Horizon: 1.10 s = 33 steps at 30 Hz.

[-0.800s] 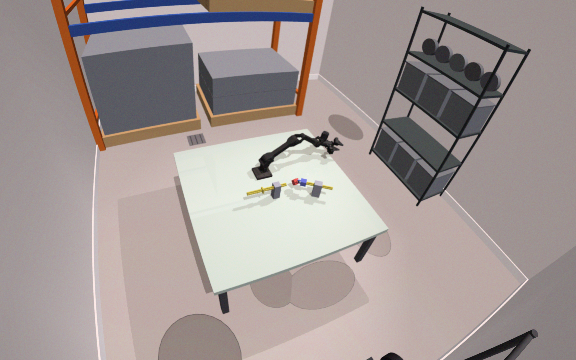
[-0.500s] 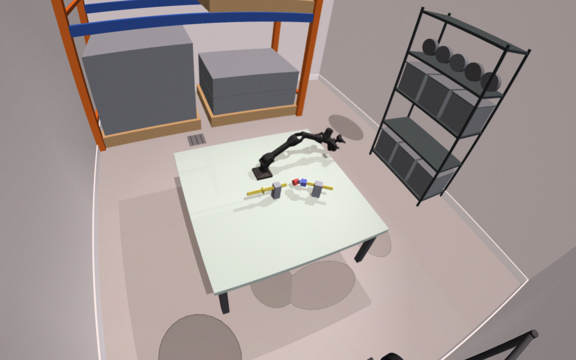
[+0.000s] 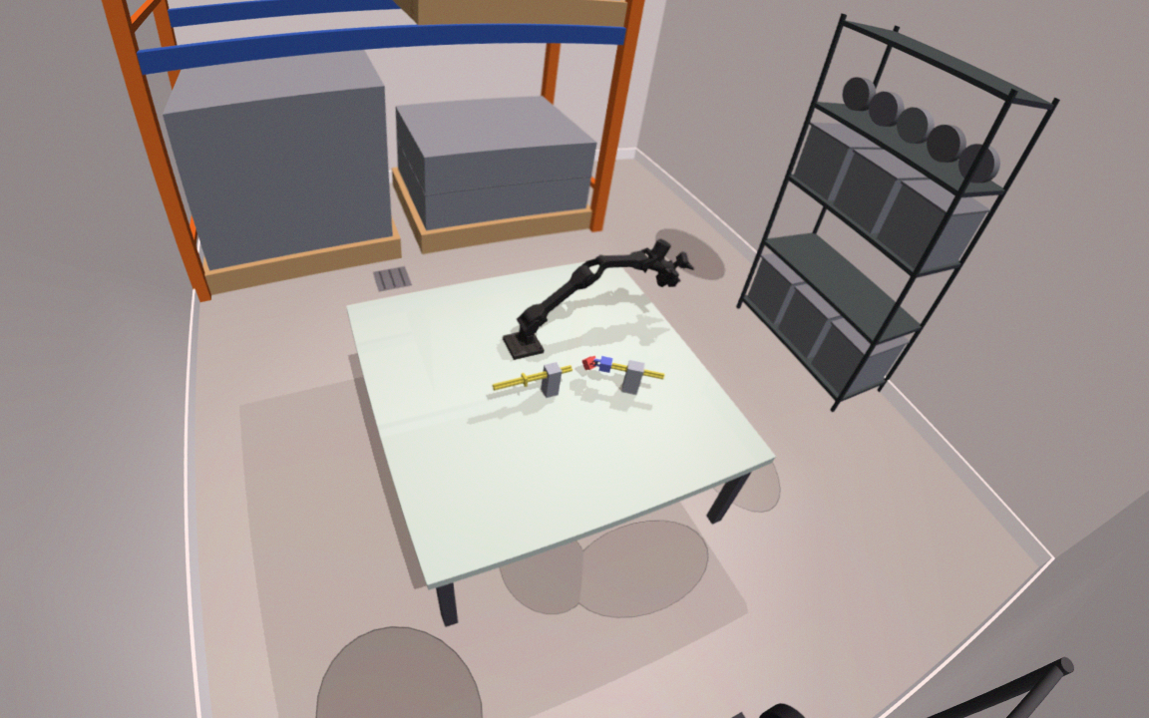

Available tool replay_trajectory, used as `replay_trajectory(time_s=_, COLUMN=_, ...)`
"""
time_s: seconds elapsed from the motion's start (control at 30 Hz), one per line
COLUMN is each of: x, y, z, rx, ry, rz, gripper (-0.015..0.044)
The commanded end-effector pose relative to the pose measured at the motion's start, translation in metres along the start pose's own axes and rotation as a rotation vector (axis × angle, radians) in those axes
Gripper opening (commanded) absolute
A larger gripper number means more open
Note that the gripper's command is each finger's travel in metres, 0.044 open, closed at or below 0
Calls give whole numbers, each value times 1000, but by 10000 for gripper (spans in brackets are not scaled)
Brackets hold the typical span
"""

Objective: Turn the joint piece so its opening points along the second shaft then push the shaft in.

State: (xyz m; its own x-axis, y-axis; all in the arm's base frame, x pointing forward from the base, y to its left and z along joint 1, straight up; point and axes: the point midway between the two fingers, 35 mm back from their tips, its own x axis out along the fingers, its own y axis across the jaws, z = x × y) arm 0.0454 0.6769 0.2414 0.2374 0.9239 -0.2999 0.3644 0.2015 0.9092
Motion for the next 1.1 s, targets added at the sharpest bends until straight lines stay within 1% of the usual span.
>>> replay_trajectory(time_s=0.0, x=1, y=-2, z=2, rx=-13, ry=-2, rz=-9, gripper=440)
replay_trajectory(time_s=0.07, x=-3, y=1, z=18, rx=-44, ry=-28, rz=-33, gripper=440)
replay_trajectory(time_s=0.23, x=-22, y=9, z=77, rx=-154, ry=-119, rz=-133, gripper=440)
replay_trajectory(time_s=0.5, x=-73, y=11, z=169, rx=-307, ry=-235, rz=-326, gripper=440)
replay_trajectory(time_s=0.77, x=-148, y=-1, z=248, rx=-423, ry=-303, rz=-557, gripper=440)
replay_trajectory(time_s=1.07, x=-259, y=-34, z=311, rx=-498, ry=-298, rz=-850, gripper=440)
